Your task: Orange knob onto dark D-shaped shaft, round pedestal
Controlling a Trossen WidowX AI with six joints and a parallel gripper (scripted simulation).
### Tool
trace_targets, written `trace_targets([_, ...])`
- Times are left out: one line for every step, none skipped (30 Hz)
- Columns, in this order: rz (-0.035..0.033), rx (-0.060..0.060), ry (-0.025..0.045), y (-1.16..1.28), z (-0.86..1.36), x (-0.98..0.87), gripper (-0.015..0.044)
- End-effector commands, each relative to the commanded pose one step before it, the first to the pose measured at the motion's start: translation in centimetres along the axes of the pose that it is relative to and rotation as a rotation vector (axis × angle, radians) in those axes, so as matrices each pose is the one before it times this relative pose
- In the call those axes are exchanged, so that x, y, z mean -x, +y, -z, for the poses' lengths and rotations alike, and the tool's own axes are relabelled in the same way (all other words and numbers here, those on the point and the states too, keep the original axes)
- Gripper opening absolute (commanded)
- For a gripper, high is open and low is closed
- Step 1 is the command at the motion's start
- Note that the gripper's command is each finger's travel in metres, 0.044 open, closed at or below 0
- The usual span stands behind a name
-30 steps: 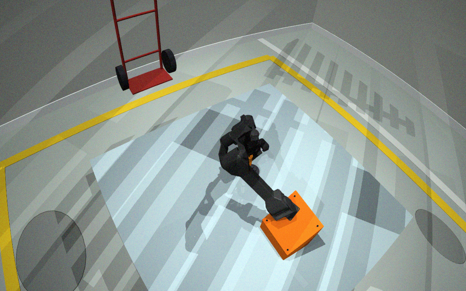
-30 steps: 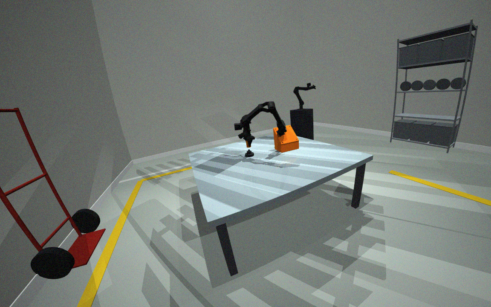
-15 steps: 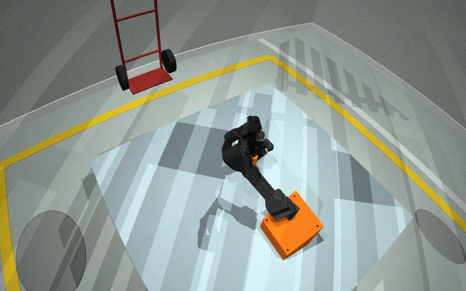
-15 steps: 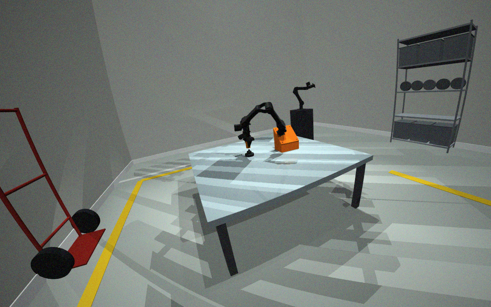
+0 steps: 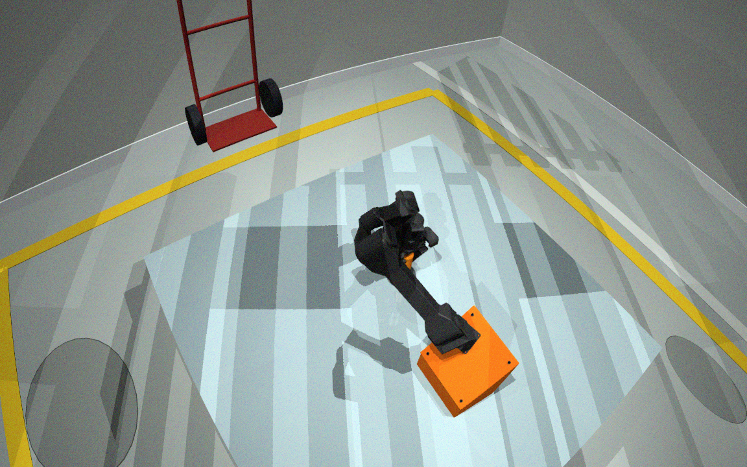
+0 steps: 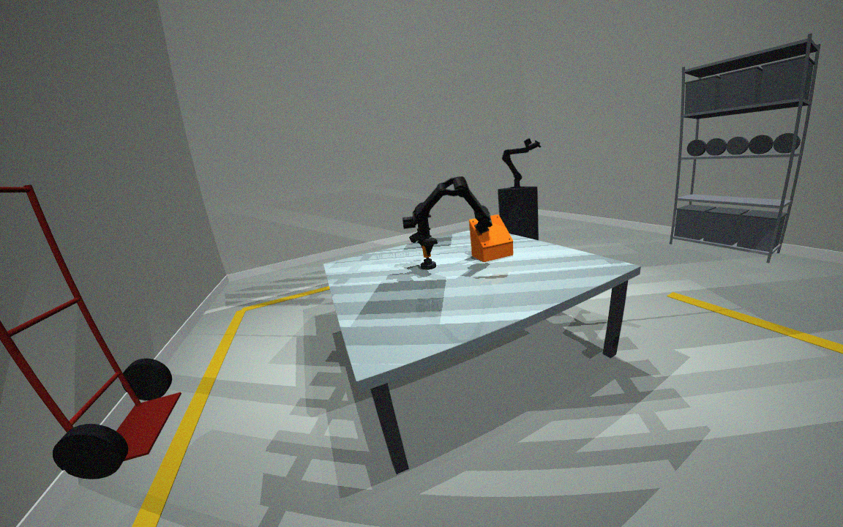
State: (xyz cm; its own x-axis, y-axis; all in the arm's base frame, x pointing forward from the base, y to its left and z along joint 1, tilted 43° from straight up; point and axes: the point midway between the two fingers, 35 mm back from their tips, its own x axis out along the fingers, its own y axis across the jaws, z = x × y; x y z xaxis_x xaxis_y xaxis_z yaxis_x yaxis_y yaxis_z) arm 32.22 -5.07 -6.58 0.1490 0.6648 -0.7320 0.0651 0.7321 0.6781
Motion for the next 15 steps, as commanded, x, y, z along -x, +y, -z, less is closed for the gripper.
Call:
trace_targets([-0.0018,0.0021,-0.00376,0.02,-0.094,-0.12,0.0])
trace_targets([-0.00003,0.0,0.0,0.025,-0.012,-0.045,0.0])
trace_targets([0.00003,0.0,0.0,0.0,0.0,0.055,0.0])
trace_targets([0.0,0.0,0.0,0.0,0.0,0.0,0.0])
trace_targets([0.0,0.0,0.0,0.0,0.0,0.0,0.0])
trace_targets([0.0,0.0,0.0,0.0,0.0,0.0,0.0])
trace_targets([-0.00001,0.006,0.0,0.0,0.0,-0.026,0.0])
trace_targets([-0.00001,0.006,0.0,0.0,0.0,-0.026,0.0])
trace_targets([0.0,0.0,0.0,0.0,0.0,0.0,0.0])
trace_targets([0.0,0.0,0.0,0.0,0.0,0.0,0.0])
trace_targets([0.0,0.0,0.0,0.0,0.0,0.0,0.0])
trace_targets([0.0,0.0,0.0,0.0,0.0,0.0,0.0])
trace_targets([0.0,0.0,0.0,0.0,0.0,0.0,0.0])
trace_targets([0.0,0.0,0.0,0.0,0.0,0.0,0.0])
trace_targets([0.0,0.0,0.0,0.0,0.0,0.0,0.0])
